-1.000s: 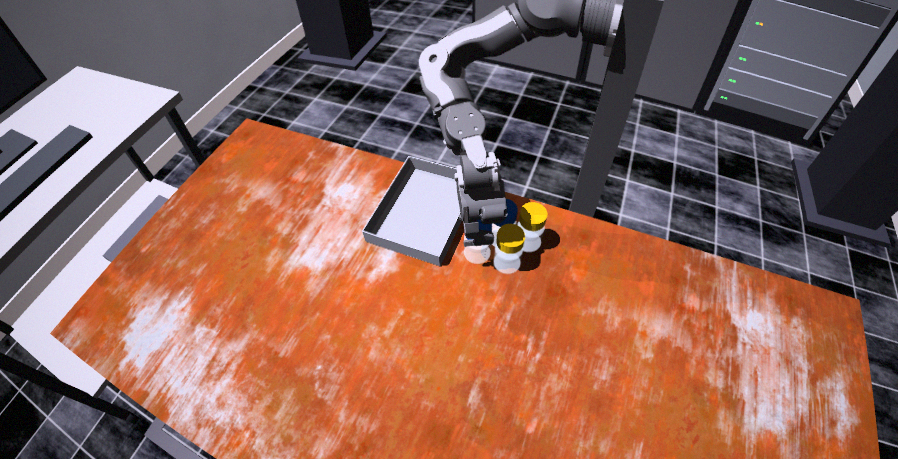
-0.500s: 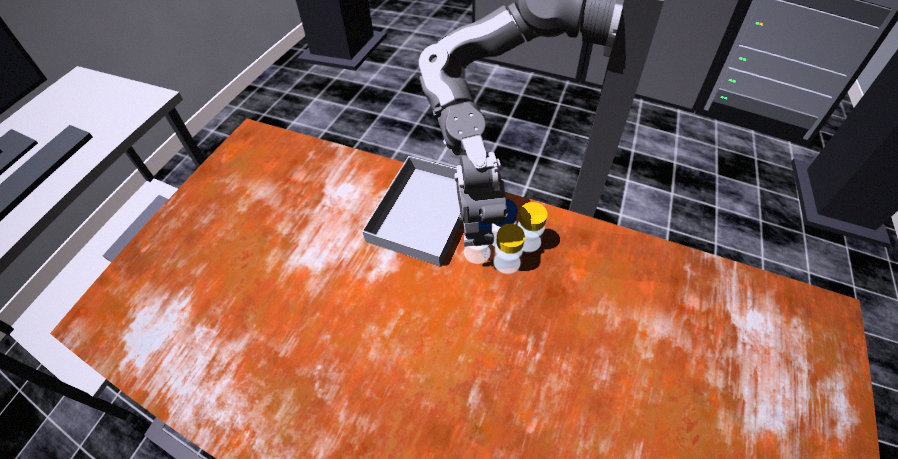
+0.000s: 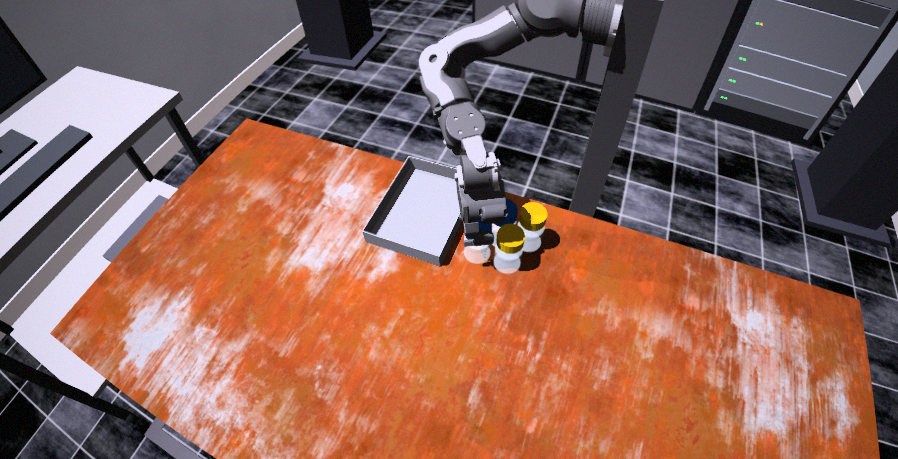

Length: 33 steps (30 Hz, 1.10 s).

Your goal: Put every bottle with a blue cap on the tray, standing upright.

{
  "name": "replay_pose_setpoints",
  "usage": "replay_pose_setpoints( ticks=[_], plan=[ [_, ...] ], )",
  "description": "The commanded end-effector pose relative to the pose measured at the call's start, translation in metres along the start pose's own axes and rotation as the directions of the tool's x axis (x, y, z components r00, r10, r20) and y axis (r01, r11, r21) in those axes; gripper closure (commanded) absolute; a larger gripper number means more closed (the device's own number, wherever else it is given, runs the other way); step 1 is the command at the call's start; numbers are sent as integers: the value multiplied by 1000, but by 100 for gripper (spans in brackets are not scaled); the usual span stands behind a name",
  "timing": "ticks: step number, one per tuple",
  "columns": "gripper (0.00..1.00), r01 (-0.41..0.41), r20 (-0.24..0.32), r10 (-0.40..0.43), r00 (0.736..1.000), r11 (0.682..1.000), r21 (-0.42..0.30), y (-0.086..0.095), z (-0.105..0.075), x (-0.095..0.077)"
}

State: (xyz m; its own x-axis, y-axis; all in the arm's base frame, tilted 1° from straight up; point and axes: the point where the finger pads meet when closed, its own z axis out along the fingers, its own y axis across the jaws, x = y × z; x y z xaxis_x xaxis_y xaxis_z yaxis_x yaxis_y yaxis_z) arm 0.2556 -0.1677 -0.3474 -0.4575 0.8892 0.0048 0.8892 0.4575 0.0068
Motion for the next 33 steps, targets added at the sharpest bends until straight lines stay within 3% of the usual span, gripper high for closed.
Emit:
replay_pose_setpoints(
  ticks=[1, 19, 29, 33],
  plan=[
    [100, 0, 0, 0, 1000, 1000, -3, 1, -1, 0],
    [100, 0, 0, 0, 1000, 1000, -3, 1, -1, 0],
    [100, 1, -1, -1, 1000, 1000, -3, 1, -31, 0],
    [100, 1, -1, -1, 1000, 1000, -3, 1, -31, 0]
  ],
)
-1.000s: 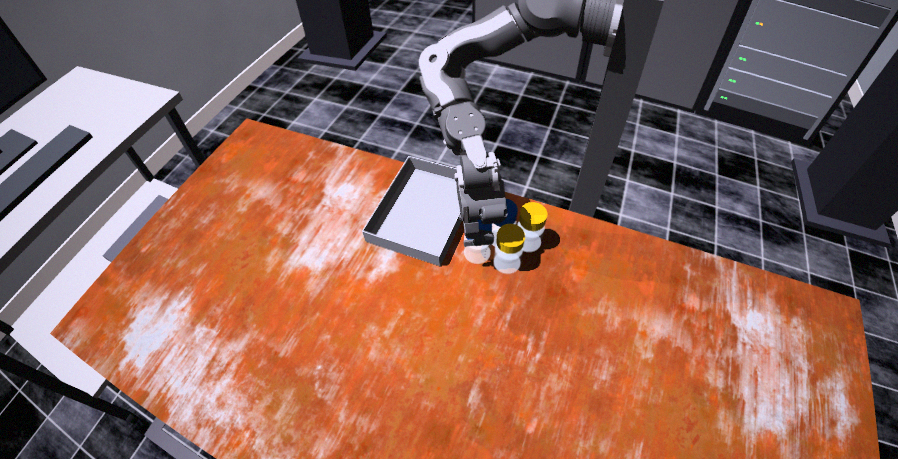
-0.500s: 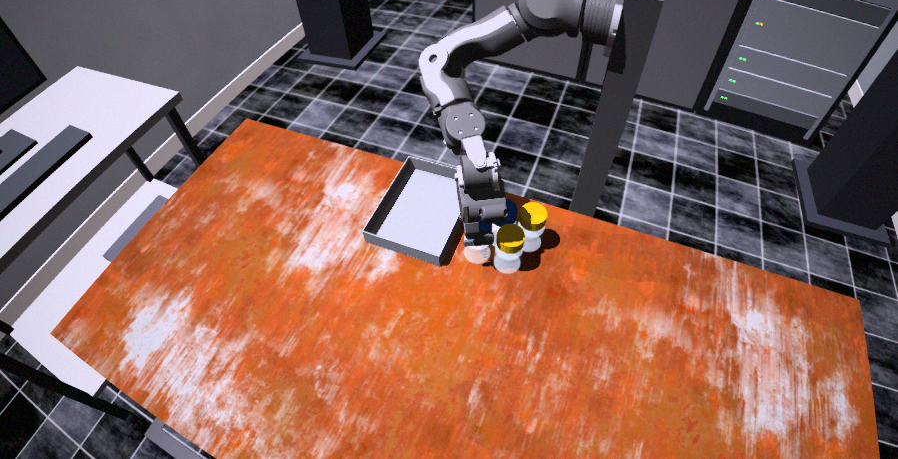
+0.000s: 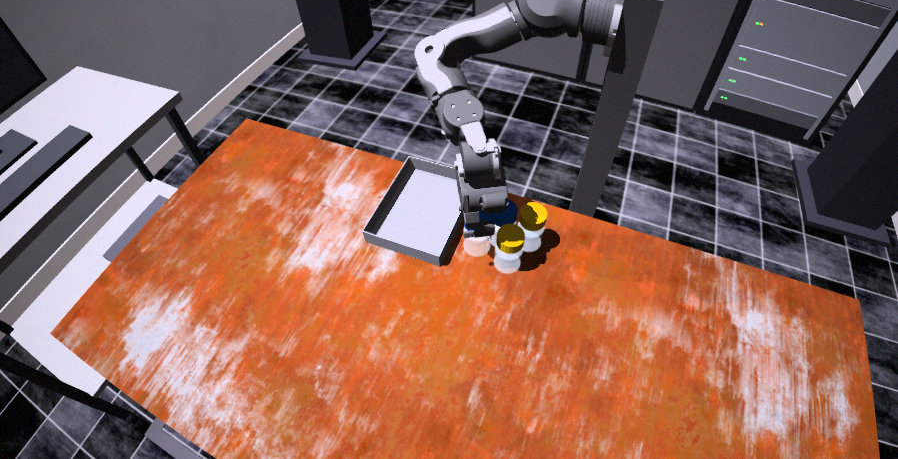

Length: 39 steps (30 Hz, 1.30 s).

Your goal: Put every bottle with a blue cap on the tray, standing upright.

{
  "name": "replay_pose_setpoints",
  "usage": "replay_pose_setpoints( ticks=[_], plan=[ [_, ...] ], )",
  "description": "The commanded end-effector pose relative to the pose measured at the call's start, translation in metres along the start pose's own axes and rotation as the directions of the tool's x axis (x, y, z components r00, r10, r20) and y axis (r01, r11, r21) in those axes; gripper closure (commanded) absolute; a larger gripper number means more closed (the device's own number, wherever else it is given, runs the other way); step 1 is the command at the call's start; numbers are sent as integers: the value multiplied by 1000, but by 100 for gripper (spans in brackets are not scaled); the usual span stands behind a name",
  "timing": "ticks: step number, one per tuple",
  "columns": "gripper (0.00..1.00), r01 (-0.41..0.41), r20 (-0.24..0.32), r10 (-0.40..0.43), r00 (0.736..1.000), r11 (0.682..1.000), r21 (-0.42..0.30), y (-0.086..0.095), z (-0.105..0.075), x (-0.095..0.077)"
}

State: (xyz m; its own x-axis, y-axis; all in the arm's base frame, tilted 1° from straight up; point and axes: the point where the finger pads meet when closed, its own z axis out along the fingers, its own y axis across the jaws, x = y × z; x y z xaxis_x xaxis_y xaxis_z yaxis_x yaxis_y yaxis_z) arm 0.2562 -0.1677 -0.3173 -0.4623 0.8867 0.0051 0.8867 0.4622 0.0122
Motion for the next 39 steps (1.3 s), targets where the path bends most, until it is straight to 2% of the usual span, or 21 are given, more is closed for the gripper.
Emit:
replay_pose_setpoints(
  ticks=[1, 3, 13, 20, 30, 39],
  plan=[
    [100, -4, -1, 4, 1000, 1000, 3, 0, -1, 0],
    [100, -4, -1, 4, 1000, 1000, 3, 0, -1, 0],
    [100, -6, -1, 6, 1000, 1000, 5, 0, -31, 0],
    [100, -6, -1, 6, 1000, 1000, 5, 0, -31, 0],
    [100, -7, -1, 7, 1000, 1000, 7, 0, -61, 0],
    [100, -4, 0, 4, 1000, 1000, 2, 0, -65, 0]
  ],
)
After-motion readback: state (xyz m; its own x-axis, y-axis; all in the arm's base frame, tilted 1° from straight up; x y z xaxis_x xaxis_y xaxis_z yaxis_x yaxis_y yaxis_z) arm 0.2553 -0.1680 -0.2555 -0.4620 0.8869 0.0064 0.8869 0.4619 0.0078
